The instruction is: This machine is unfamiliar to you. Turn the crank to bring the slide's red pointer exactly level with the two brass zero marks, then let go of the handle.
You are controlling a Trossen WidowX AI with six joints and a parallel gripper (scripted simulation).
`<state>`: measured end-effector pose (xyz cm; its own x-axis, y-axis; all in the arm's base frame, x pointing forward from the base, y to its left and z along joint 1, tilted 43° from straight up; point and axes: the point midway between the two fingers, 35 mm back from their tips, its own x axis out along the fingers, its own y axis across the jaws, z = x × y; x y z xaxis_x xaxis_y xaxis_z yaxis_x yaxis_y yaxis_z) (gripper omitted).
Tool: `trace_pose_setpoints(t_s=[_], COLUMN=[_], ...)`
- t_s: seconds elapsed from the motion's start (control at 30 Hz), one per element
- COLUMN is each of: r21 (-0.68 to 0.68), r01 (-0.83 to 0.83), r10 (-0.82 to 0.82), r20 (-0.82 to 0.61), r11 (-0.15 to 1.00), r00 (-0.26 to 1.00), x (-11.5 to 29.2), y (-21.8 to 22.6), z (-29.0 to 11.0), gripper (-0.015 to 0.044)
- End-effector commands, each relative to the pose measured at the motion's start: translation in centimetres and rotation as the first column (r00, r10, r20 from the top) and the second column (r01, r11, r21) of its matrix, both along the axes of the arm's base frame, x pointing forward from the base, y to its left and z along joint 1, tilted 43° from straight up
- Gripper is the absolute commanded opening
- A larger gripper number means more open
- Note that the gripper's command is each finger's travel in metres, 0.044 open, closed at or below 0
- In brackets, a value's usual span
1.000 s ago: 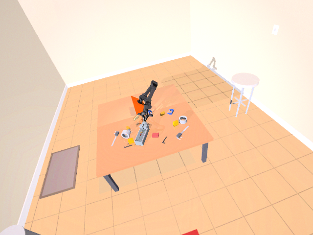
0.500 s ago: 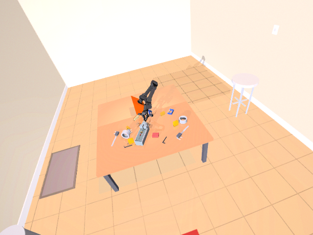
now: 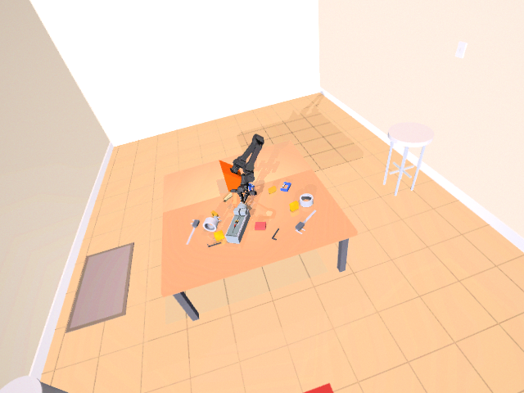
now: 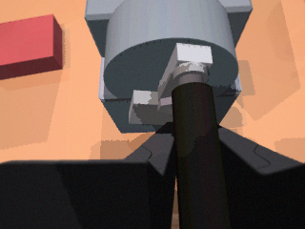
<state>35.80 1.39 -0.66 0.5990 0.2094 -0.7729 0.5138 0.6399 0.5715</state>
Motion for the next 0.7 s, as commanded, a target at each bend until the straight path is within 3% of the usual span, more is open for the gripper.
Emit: trace_pose_setpoints(t_s=[0.0,0.67], r21=[0.008,0.008], r01=[-0.011,-0.011], r10=[0.011,0.011], r20=[0.022,0.022], r11=[1.000,1.000], r00=[1.000,1.000], x=[0.43,0.55], y=[0.42,0.60], z=[0.70,0.80], gripper=[0.0000,0.0000])
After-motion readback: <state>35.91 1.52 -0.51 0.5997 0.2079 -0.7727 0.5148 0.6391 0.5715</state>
